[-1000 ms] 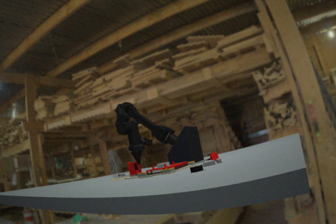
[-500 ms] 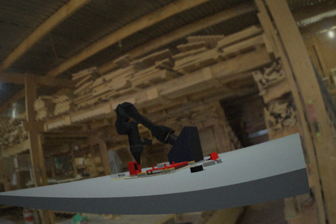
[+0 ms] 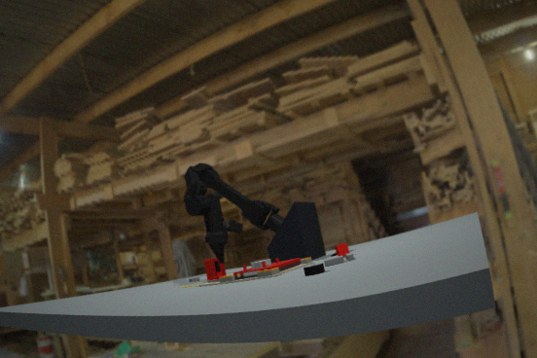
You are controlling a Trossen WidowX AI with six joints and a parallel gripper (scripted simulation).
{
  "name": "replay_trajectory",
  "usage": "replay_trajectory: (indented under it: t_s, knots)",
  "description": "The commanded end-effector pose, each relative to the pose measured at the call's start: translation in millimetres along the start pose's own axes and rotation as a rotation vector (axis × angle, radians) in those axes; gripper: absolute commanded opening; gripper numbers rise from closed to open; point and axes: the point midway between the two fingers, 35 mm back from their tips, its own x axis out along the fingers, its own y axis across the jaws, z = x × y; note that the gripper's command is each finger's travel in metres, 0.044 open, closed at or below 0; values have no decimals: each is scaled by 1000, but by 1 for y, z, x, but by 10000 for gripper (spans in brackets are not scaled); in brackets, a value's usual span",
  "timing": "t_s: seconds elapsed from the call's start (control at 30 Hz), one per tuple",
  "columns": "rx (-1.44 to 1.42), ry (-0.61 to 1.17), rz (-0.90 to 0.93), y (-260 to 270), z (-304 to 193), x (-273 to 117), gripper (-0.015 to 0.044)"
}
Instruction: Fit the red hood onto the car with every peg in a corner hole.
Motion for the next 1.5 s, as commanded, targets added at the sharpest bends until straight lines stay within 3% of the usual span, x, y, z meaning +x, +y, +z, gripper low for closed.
replay_trajectory:
  t_s: [0.0, 1.47]
  knots:
    - [28, -3, -4, -1, 0, 0, 0]
    - [265, -6, -7, 0, -3, 0, 0]
